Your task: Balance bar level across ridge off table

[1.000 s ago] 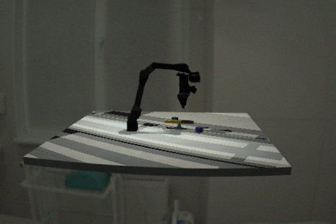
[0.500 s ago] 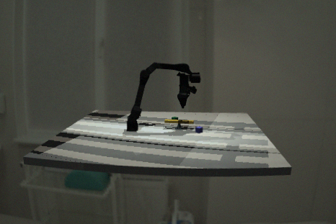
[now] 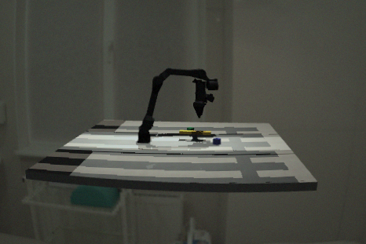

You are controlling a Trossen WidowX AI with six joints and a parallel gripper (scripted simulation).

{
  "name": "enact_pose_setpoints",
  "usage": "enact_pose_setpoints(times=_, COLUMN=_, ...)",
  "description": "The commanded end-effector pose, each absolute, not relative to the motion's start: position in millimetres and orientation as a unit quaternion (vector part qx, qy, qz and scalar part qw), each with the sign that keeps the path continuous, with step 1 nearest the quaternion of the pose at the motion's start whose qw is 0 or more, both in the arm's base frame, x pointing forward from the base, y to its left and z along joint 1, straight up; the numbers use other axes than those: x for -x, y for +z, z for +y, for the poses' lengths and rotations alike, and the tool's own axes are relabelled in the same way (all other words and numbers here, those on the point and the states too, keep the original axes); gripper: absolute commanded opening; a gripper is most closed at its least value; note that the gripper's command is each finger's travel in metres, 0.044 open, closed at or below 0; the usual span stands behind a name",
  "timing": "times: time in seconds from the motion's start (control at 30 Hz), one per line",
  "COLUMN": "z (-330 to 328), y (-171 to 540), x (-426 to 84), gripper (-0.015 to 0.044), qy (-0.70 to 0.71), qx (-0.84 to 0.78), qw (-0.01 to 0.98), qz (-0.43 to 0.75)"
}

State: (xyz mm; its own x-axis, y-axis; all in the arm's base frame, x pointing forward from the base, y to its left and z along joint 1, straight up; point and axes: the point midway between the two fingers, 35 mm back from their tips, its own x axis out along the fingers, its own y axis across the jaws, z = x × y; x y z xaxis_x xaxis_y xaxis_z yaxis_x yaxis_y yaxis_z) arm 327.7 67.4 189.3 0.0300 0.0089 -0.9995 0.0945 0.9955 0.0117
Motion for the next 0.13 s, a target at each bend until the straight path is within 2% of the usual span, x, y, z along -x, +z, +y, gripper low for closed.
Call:
enact_pose_setpoints(times=0.0, z=67.5, y=189.6, x=-327.5, gripper=0.0440, qy=-0.030, qx=-0.037, qw=0.716, qz=0.696)
enact_pose_setpoints(times=0.1, z=67.5, y=189.6, x=-327.5, gripper=0.0440, qy=-0.030, qx=-0.037, qw=0.716, qz=0.696)
